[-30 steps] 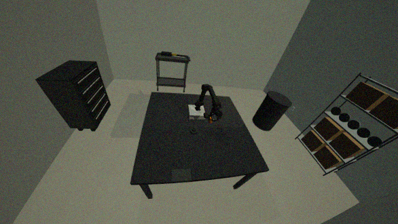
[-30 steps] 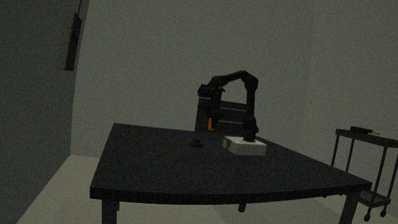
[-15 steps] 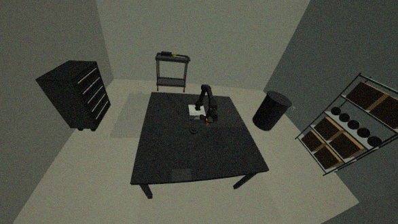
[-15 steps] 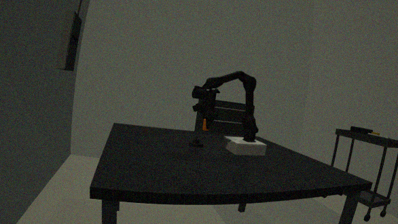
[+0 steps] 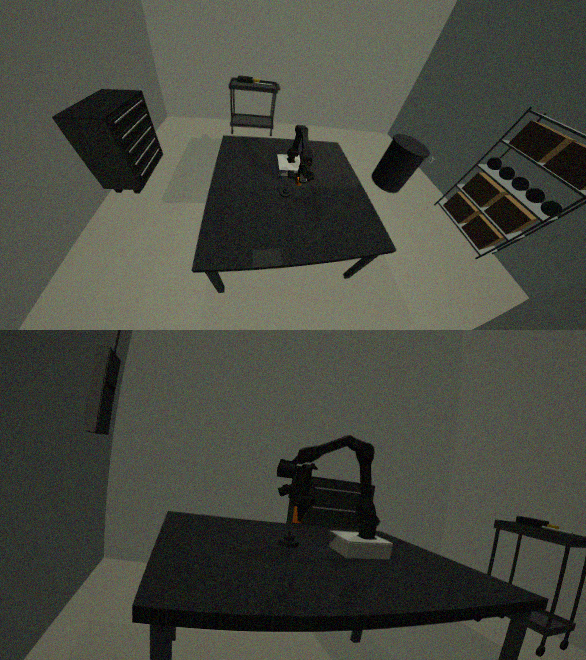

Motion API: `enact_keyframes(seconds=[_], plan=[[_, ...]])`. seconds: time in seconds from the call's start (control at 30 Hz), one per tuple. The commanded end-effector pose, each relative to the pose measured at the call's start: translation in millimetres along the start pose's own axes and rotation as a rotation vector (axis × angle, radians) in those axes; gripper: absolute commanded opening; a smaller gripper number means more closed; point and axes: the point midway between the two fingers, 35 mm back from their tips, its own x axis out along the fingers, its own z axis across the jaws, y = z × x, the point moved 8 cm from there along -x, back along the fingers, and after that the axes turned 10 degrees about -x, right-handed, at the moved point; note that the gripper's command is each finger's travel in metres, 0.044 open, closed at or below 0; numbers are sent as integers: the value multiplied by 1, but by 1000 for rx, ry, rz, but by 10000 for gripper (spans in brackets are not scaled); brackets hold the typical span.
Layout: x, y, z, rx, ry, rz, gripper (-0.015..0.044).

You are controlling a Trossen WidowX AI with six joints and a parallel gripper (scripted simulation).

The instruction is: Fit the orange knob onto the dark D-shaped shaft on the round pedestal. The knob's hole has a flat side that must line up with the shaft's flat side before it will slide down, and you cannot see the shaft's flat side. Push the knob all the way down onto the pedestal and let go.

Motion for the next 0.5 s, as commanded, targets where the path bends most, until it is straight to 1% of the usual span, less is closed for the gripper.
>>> enact_keyframes(seconds=[0.0,0.47], plan=[[5,0,-11,-6,3,5,0],[17,4,-55,-3,4,4,0]])
